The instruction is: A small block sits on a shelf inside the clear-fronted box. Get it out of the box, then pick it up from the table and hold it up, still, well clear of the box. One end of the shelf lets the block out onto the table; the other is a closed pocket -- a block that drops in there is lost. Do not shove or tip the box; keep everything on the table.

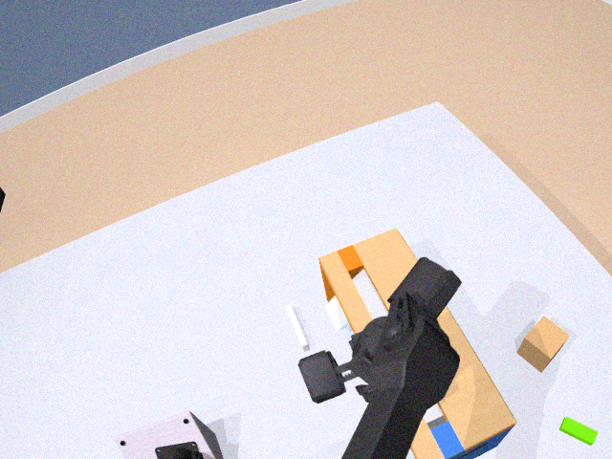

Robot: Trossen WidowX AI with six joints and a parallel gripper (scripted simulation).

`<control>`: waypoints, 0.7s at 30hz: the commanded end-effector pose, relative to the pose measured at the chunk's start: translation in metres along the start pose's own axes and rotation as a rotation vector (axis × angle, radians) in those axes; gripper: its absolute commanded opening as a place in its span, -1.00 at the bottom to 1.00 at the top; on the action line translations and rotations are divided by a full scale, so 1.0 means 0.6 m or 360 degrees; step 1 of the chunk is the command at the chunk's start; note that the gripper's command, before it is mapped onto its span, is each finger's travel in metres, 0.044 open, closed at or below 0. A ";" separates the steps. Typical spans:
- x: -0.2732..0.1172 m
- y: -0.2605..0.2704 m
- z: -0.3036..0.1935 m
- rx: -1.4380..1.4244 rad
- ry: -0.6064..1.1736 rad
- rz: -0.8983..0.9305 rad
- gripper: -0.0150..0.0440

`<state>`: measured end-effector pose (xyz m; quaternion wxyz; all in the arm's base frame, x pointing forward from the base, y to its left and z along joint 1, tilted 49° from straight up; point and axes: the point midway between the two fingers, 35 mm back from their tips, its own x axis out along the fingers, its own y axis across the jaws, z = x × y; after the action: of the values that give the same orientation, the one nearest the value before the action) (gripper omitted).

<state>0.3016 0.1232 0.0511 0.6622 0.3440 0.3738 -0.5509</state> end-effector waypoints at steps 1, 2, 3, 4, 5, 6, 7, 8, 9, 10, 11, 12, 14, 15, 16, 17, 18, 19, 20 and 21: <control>0.010 0.001 0.003 -0.0005 -0.0005 0.0002 0.86; 0.013 0.001 0.004 -0.0004 -0.0006 0.0002 0.86; 0.015 0.001 0.004 -0.0004 -0.0006 0.0002 0.86; 0.018 0.001 0.005 -0.0004 -0.0006 0.0002 0.86; 0.021 0.001 0.006 -0.0004 -0.0006 0.0002 0.86; 0.023 0.001 0.007 -0.0004 -0.0006 0.0002 0.86; 0.026 0.001 0.007 -0.0004 -0.0006 0.0002 0.86; 0.028 0.001 0.008 -0.0004 -0.0007 0.0002 0.86; 0.031 0.001 0.009 -0.0004 -0.0007 0.0002 0.86; 0.034 0.001 0.010 -0.0004 -0.0007 0.0002 0.86; 0.036 0.001 0.011 -0.0004 -0.0007 0.0002 0.86; 0.039 0.001 0.011 -0.0004 -0.0007 0.0002 0.86; 0.044 0.001 0.013 -0.0004 -0.0008 0.0002 0.86; 0.047 0.001 0.014 -0.0004 -0.0008 0.0002 0.86; 0.049 0.001 0.015 -0.0004 -0.0008 0.0002 0.86; 0.042 0.001 0.012 0.0001 -0.0003 0.0001 0.86; 0.042 0.001 0.012 0.0001 -0.0003 0.0001 0.86; 0.042 0.001 0.012 0.0001 -0.0003 0.0001 0.86; 0.043 0.001 0.010 0.0001 -0.0003 0.0001 0.86; 0.044 0.001 0.007 0.0001 -0.0003 0.0001 0.86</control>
<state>0.3059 0.1048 0.0323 0.6626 0.3440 0.3730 -0.5509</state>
